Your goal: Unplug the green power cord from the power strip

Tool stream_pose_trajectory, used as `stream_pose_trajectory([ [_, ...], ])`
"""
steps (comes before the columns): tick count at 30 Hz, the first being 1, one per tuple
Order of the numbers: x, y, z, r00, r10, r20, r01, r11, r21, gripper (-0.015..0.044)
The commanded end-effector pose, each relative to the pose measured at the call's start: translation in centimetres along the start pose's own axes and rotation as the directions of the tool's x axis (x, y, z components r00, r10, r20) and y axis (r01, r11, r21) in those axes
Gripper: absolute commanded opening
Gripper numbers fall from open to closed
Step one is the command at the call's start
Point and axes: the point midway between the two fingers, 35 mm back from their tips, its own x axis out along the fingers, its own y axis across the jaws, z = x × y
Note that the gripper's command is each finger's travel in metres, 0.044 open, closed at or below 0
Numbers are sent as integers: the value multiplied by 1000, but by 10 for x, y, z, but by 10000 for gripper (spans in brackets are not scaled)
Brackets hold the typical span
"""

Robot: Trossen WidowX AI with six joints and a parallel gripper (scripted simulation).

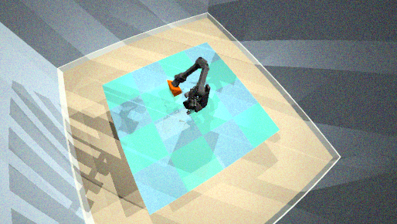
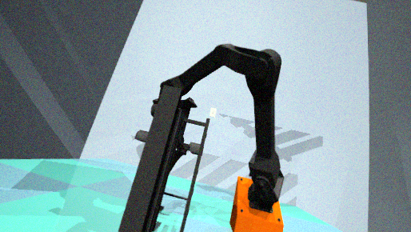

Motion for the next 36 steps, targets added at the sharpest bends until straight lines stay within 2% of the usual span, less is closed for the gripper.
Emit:
stream_pose_trajectory([
  [1, -8, -1, 31, 998, 7, 61, -8, 1000, 21, 0],
  [13, -12, -3, 50, 998, 7, 61, -9, 1000, 21, 0],
  [26, -10, -5, 44, 998, 8, 57, -9, 1000, 22, 341],
  [30, -16, -4, 66, 998, 8, 60, -9, 1000, 22, 440],
  [34, -25, -6, 101, 998, 8, 61, -9, 1000, 21, 440],
  [36, -26, -6, 104, 998, 8, 61, -9, 1000, 21, 440],
])
